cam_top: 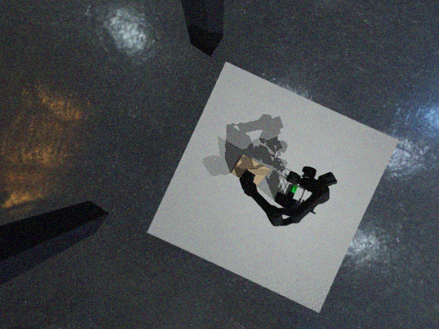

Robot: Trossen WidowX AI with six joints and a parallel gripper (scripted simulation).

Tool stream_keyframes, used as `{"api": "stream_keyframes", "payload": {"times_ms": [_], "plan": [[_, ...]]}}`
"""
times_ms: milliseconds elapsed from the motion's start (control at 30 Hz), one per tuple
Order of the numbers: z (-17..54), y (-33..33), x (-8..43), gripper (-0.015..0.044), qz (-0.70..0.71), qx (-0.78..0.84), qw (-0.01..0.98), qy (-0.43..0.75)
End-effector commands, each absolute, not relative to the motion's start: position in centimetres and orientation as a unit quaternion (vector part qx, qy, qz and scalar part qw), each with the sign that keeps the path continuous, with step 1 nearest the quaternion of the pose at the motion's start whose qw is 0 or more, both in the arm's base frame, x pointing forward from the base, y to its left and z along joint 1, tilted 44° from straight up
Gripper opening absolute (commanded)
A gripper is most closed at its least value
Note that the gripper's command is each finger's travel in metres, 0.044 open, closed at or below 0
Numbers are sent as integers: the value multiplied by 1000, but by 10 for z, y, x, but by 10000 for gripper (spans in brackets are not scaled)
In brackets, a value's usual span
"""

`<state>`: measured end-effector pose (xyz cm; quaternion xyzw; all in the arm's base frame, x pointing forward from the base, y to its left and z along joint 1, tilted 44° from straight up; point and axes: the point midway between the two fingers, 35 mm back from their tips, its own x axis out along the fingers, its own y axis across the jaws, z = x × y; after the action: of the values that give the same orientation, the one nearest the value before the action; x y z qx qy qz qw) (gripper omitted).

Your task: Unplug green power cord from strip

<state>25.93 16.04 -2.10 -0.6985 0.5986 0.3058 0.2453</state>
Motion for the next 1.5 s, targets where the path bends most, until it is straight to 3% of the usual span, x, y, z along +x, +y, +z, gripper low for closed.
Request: {"api": "stream_keyframes", "payload": {"times_ms": [0, 1300, 1467], "plan": [[-18, 163, 259, 160, 312, -700, 243, 595], [0, 126, 266, 160, 311, -700, 242, 595], [1, 128, 265, 48, 311, -698, 243, 597]]}}
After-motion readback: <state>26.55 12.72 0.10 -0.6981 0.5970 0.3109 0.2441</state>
